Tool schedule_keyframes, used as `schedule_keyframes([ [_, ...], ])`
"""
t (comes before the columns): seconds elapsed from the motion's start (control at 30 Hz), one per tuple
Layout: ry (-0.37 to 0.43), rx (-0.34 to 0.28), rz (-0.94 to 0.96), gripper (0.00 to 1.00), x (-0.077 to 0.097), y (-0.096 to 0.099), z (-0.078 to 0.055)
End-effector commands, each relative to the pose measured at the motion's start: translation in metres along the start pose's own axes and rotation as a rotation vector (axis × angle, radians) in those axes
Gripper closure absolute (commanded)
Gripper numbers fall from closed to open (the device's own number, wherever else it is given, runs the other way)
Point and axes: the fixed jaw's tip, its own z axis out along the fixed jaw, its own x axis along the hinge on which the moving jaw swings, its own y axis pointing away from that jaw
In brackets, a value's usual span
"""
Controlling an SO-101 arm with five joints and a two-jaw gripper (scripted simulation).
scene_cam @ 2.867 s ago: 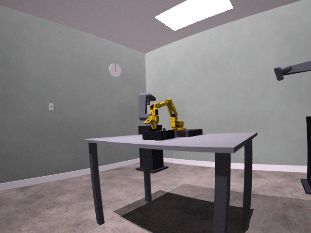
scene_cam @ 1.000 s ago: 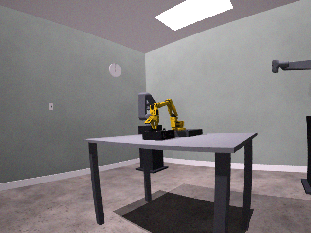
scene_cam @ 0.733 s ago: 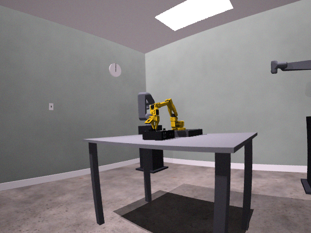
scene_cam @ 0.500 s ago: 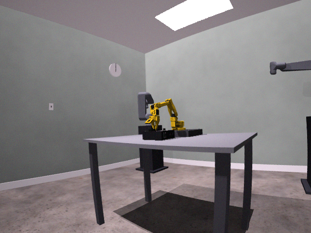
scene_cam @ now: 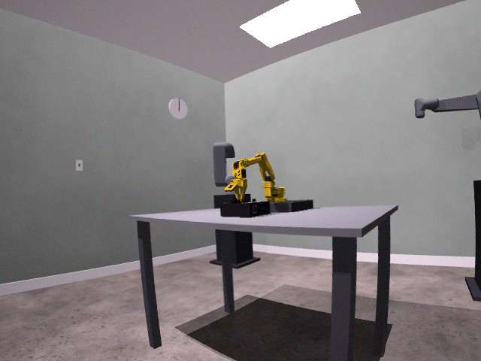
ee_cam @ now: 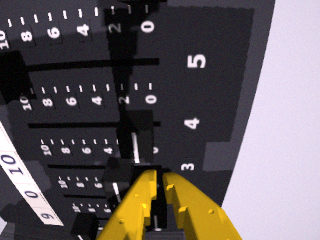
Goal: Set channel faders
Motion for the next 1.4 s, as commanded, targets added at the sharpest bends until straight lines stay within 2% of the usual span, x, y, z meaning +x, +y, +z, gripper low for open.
schedule_keyframes([
  [0.0, 0.0, -0.003, -0.002, 1.0, -0.0013, 0.0046, -0.0016],
  [1.37, -0.001, -0.003, -0.002, 1.0, -0.0029, 0.0123, -0.0011],
])
